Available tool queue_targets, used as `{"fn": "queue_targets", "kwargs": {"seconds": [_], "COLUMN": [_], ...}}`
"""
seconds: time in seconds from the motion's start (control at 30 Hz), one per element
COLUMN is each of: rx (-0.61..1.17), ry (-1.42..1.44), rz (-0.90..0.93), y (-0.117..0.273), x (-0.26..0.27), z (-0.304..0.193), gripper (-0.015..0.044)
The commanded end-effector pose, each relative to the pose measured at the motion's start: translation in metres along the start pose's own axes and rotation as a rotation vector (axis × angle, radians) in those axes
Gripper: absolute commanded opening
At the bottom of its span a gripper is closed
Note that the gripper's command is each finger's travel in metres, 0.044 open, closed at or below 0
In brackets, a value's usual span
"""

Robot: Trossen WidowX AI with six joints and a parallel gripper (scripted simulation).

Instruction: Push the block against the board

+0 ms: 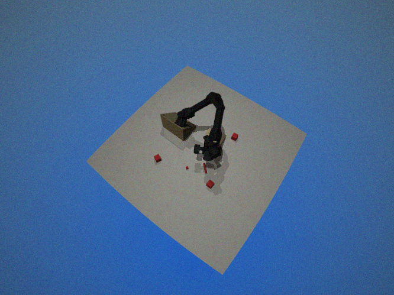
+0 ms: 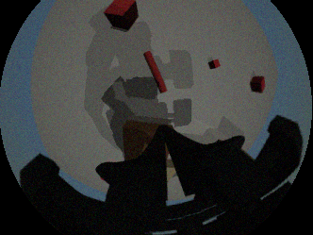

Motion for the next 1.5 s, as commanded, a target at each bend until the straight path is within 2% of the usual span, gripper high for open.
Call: {"fn": "queue_targets", "kwargs": {"seconds": [0.0,0.13,0.3,0.4,0.47,1.47], "rx": [-0.002,0.0,0.0,0.002,0.004,0.001], "ry": [-0.117,-0.25,-0.273,-0.273,-0.273,-0.274], "rz": [-0.001,0.0,0.0,0.001,0.002,0.0], "y": [0.0,-0.001,-0.004,-0.045,-0.056,-0.056], "x": [-0.009,-0.019,-0.021,-0.021,-0.021,-0.003], "z": [-0.004,-0.008,-0.008,-0.009,-0.01,-0.035], "gripper": [0.0,0.0,0.0,0.0,0.0,0.0]}}
Point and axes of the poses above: the point midway between the two fingers, 35 mm back from their tips, its own y axis back along the fingers, its own x axis across the jaws, z = x × y, the point moved 6 cm from there along y, back along the fingers, and after that the axes turned 13 degrees about y, right-handed, at the moved point
